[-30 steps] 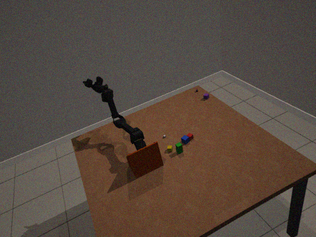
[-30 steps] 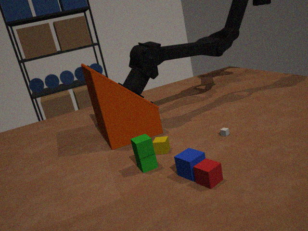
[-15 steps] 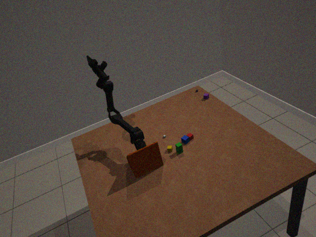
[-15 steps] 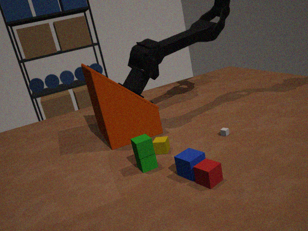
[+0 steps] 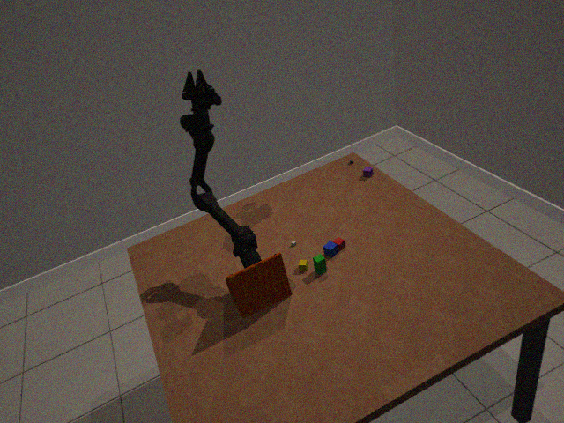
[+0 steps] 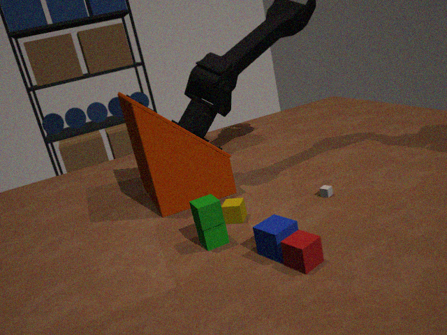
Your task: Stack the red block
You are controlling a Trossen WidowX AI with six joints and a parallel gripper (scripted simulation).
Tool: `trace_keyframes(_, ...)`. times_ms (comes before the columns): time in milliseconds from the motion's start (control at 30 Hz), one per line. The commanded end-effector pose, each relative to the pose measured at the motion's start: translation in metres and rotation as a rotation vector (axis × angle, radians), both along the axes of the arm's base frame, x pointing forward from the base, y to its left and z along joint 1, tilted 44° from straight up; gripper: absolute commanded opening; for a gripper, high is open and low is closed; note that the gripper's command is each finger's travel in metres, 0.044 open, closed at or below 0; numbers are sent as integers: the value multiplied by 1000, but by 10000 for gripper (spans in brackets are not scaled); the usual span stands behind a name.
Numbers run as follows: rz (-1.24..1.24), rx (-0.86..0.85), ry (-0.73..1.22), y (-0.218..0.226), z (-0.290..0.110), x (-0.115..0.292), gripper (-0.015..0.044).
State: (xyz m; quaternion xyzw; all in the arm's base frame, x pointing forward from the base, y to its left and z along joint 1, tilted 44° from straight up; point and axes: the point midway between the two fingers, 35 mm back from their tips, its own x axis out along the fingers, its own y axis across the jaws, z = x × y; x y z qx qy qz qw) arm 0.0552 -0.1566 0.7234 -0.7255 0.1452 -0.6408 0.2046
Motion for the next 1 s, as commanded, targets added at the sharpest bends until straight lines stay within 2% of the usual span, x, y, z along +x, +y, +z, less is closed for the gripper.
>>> trace_keyframes(0, 148, 170, 75, -55, -31, 44, 440)
trace_keyframes(267, 408, 501, 197, -128, -107, 129, 440)
trace_keyframes(500, 622, 831, 288, -164, -196, 204, 440)
trace_keyframes(733, 807, 1201, 360, -171, -297, 270, 440)
trace_keyframes(967, 940, 1625, 416, -148, -405, 320, 440)
